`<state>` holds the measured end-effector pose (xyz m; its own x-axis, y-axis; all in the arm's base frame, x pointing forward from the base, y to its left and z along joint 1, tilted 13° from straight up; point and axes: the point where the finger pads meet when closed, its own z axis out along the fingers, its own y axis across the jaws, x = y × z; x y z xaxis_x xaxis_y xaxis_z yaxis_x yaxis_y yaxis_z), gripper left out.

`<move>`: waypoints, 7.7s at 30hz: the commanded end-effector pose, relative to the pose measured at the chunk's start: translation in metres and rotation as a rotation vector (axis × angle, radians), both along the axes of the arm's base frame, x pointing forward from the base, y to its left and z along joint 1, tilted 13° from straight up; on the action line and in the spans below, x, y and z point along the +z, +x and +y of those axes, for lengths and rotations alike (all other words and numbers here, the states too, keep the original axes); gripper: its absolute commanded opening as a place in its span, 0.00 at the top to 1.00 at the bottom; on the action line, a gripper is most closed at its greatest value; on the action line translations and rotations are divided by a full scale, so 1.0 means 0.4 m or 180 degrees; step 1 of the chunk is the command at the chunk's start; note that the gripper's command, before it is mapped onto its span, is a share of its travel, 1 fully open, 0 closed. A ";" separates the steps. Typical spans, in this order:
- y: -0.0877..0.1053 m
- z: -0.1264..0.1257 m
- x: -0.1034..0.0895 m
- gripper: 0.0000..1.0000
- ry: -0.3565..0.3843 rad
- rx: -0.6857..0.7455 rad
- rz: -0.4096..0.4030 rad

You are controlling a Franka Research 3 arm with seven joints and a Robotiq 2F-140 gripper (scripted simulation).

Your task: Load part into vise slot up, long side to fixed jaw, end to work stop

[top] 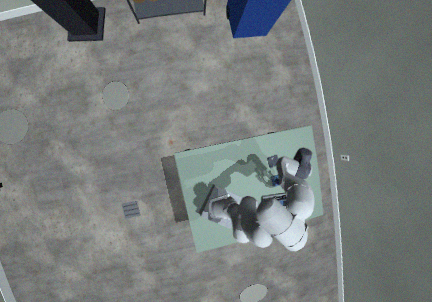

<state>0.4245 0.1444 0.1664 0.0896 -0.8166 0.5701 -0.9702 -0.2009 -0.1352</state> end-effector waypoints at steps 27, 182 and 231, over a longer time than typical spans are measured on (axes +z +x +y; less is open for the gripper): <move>0.004 0.001 0.001 1.00 0.0008 -0.0019 -0.0027; 0.001 -0.007 -0.004 0.49 0.0506 0.0053 0.0075; 0.004 -0.029 0.002 0.49 0.1616 0.0213 0.0302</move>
<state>0.4248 0.1309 0.1665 0.1098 -0.9868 0.1194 -0.9812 -0.1268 -0.1458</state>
